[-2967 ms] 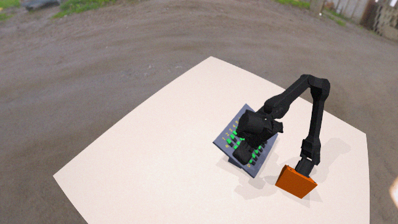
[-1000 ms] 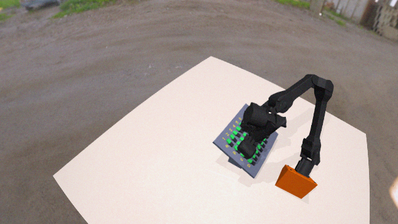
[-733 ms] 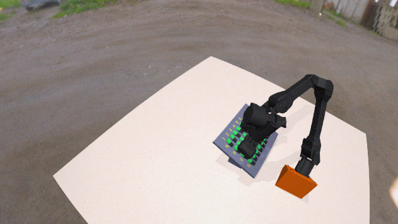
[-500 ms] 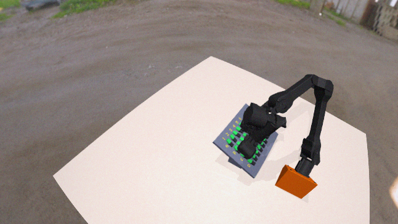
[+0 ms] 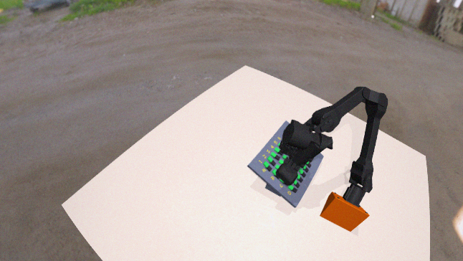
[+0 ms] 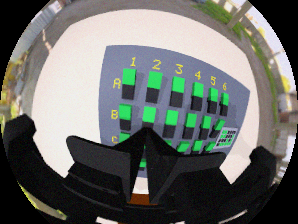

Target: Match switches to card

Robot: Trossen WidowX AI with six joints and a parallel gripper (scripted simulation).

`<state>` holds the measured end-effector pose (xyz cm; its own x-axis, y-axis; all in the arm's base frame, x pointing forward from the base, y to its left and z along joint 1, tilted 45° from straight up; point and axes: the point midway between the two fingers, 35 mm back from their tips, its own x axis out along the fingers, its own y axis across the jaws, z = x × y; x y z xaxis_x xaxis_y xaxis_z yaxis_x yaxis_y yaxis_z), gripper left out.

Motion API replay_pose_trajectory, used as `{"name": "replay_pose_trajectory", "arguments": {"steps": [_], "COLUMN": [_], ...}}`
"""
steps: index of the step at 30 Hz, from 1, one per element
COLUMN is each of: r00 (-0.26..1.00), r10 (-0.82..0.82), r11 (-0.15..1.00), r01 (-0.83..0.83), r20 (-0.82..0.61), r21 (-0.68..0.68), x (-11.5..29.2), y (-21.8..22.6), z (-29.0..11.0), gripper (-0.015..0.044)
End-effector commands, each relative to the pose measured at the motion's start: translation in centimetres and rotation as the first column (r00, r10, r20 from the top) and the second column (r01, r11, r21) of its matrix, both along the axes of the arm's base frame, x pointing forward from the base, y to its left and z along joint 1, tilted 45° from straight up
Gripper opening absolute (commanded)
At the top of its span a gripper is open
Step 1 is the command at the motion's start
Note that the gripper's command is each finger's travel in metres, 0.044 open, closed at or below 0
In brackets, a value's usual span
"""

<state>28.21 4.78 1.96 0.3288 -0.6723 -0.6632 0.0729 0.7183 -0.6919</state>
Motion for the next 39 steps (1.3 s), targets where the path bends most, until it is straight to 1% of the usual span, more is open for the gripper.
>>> {"name": "replay_pose_trajectory", "arguments": {"steps": [1, 33, 35, 39], "r00": [1.000, 1.000, 1.000, 1.000], "r10": [0.002, 0.002, -0.002, -0.015], "r11": [1.000, 1.000, 1.000, 1.000], "r01": [-0.002, -0.002, 0.002, 0.015], "r20": [0.000, 0.000, -0.004, -0.020], "r21": [-0.004, -0.004, 0.002, 0.000], "x": [0.0, 0.2, -0.1, -1.7], "y": [-0.1, -0.4, 0.5, 3.9], "z": [-0.1, -0.3, 0.3, 3.8], "gripper": [0.0000, 0.0000, 0.0000, 0.0000]}}
